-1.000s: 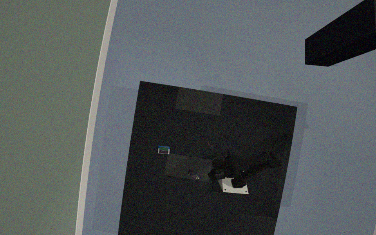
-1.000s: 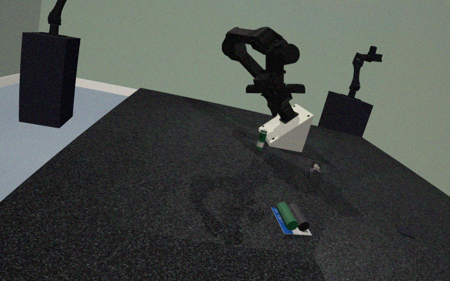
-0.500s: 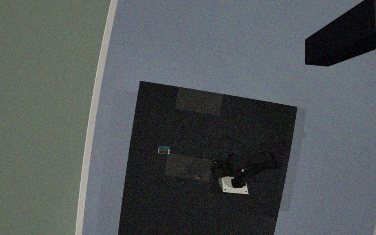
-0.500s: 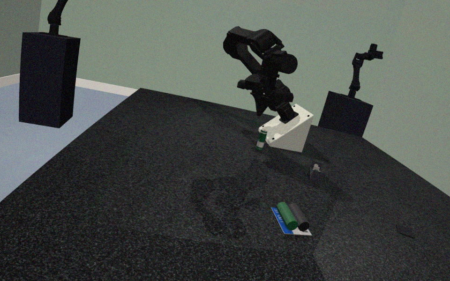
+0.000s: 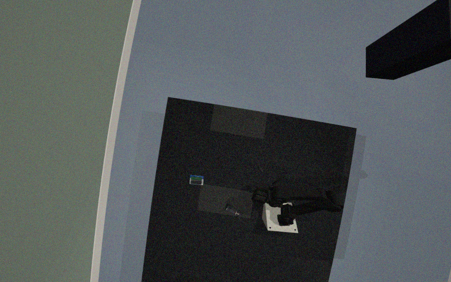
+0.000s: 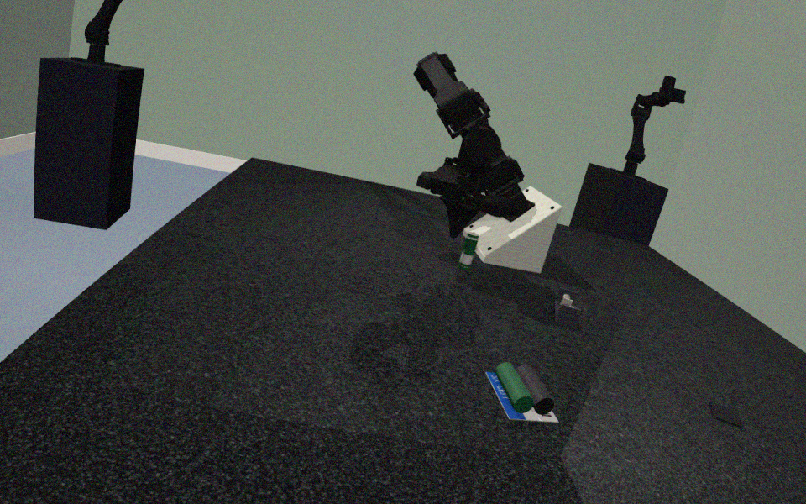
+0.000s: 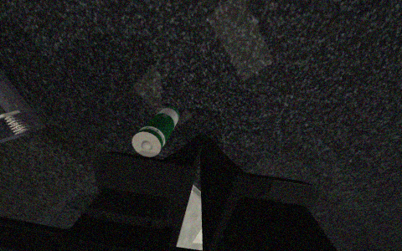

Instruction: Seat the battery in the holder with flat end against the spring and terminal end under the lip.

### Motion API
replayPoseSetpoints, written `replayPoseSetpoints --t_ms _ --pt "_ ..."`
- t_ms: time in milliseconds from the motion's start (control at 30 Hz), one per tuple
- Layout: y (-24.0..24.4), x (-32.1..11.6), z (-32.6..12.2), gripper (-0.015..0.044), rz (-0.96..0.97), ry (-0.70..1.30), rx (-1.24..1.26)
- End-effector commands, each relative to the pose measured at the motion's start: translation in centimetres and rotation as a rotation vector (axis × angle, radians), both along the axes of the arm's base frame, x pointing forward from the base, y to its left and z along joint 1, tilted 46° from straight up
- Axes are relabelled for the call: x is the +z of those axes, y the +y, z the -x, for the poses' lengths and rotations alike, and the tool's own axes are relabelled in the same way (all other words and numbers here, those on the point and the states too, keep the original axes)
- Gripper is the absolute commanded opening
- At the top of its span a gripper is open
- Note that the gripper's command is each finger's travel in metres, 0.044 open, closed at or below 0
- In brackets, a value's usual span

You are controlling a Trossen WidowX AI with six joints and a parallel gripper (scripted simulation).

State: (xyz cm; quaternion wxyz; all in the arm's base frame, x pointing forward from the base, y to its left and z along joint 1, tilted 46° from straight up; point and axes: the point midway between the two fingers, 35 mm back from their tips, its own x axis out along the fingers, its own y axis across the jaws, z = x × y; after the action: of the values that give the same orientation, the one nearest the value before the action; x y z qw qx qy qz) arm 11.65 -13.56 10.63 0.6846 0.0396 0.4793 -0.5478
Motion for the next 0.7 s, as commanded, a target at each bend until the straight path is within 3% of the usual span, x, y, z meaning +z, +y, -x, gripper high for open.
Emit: replayPoseSetpoints --t_ms 0,667 --pt "-0.2 -0.2 -0.2 0.0 0.007 0.003 0.005" --pt "0.9 -1.6 -2.8 0.0 0.001 0.002 0.005"
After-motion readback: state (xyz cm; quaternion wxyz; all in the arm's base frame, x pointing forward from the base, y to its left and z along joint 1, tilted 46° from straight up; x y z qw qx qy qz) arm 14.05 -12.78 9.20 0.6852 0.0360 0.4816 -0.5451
